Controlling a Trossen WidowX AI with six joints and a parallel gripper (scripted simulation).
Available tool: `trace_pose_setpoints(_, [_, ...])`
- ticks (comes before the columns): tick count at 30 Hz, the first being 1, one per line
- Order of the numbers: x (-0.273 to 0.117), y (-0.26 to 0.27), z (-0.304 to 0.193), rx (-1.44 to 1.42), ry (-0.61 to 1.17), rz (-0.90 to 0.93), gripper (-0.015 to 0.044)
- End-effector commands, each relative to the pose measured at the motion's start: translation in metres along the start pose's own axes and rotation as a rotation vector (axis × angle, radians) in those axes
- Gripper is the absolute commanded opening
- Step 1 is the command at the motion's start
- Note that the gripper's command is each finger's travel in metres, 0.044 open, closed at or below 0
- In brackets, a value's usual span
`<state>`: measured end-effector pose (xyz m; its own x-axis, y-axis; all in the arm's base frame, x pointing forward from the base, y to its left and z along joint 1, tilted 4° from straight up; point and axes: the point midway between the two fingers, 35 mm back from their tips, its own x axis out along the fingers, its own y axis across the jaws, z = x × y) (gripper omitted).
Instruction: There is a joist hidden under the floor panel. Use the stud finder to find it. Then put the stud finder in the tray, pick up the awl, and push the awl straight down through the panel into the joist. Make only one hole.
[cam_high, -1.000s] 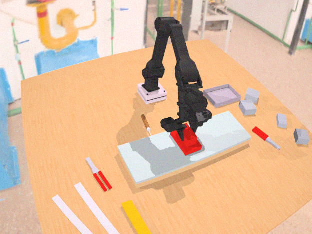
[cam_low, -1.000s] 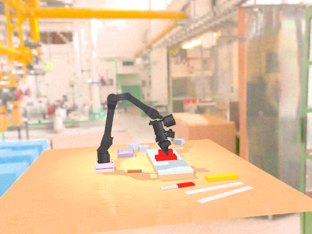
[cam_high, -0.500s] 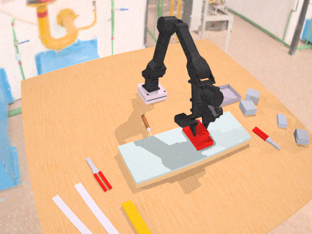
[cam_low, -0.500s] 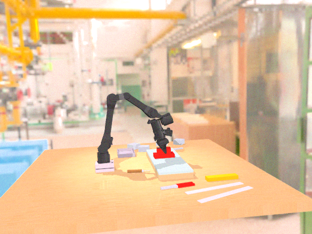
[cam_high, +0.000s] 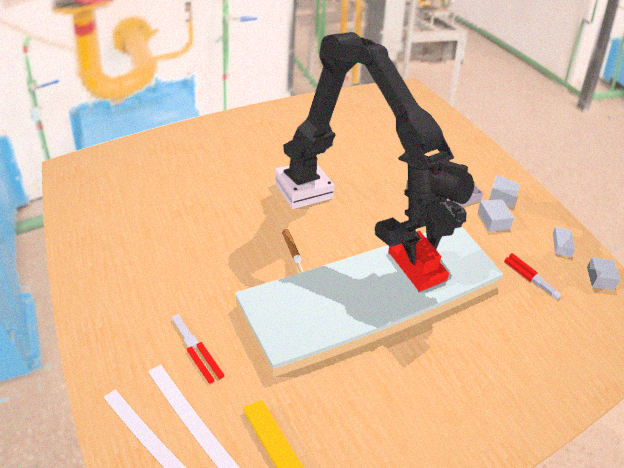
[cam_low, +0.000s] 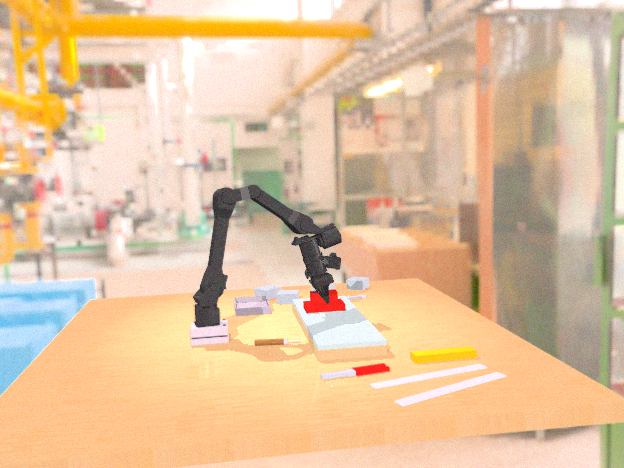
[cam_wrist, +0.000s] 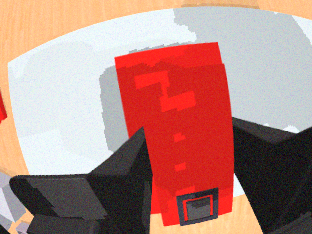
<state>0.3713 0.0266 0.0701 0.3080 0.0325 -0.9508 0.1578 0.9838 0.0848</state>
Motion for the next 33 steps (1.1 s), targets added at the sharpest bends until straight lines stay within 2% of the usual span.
trace_pose_setpoints(1, [0.001, 0.017, 0.001, -0.001, 0.001, 0.003, 0.0])
trace_pose_setpoints(25, [-0.001, 0.106, 0.001, 0.002, 0.001, 0.011, 0.0])
trace_pose_setpoints(33, [-0.001, 0.102, 0.0, -0.002, 0.001, 0.011, 0.0])
